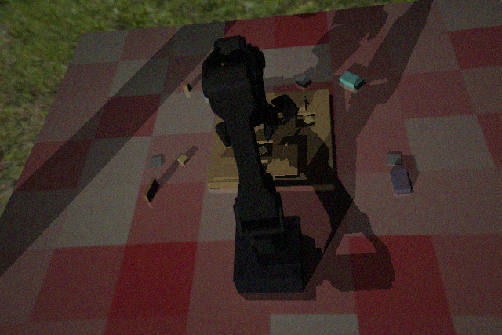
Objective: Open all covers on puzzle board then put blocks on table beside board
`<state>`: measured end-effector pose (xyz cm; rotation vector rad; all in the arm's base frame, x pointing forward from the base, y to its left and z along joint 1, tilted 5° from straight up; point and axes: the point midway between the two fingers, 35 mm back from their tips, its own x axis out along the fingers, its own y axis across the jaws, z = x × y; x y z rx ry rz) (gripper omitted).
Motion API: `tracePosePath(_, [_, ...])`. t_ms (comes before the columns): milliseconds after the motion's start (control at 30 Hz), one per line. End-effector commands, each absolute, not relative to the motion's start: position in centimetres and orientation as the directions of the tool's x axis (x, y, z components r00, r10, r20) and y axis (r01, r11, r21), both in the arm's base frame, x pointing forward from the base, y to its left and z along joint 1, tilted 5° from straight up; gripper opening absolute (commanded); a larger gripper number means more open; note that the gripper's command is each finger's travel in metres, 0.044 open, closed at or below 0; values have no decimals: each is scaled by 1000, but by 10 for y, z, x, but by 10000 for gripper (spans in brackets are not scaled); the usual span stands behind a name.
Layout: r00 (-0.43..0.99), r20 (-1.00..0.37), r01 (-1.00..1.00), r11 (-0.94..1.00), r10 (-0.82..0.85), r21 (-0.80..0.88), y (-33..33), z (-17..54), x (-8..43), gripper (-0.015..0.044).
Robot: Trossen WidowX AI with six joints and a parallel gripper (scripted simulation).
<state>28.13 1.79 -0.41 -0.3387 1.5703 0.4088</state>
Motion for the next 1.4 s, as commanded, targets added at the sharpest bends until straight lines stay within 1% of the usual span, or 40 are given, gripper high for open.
tracePosePath(0, [-46,-998,-458,887,32,50,18,-10,280,144])
tracePosePath(1233, [-47,-998,-458,887,32,50,18,-32,278,144])
tracePosePath(1367, [-44,-998,-457,888,35,52,18,-30,279,117])
